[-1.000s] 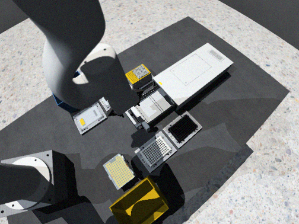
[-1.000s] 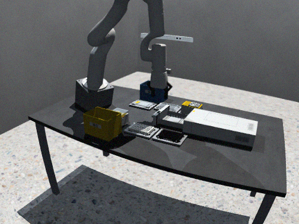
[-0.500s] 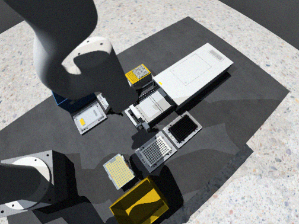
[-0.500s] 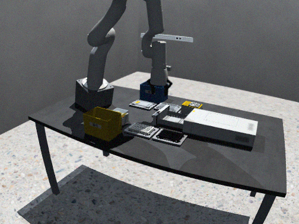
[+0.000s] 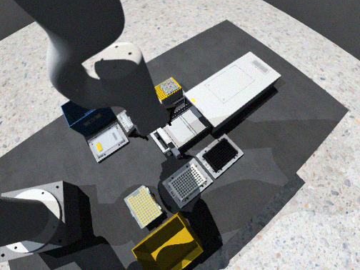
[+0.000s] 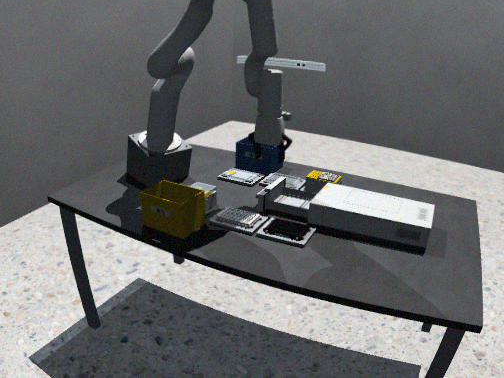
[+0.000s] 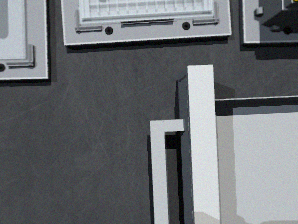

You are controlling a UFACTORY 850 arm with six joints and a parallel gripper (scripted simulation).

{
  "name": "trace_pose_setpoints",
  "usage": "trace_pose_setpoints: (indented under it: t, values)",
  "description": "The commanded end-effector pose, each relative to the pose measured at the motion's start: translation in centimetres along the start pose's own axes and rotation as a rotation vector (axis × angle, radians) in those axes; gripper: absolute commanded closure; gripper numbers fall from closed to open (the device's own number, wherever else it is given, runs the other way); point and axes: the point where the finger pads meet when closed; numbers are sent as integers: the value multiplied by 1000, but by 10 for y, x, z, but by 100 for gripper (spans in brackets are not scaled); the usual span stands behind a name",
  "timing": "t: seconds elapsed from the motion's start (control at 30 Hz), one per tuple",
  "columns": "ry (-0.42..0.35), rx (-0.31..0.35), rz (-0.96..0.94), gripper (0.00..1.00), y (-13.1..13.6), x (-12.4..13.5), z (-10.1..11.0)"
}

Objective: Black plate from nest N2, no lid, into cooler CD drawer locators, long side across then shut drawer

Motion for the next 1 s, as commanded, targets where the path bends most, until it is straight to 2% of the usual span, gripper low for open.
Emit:
trace_pose_setpoints:
  t: [0.0, 0.97]
  values:
    - [14, -28, -145, 0, 13, 19, -2]
    - [1, -32, -978, 0, 77, 125, -14]
Point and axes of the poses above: the point where the finger pads meet when closed, its own z axis back along the fingers, its own y axis across the jaws, x = y × z, and after that the axes turned 12 degrees about z, right-handed
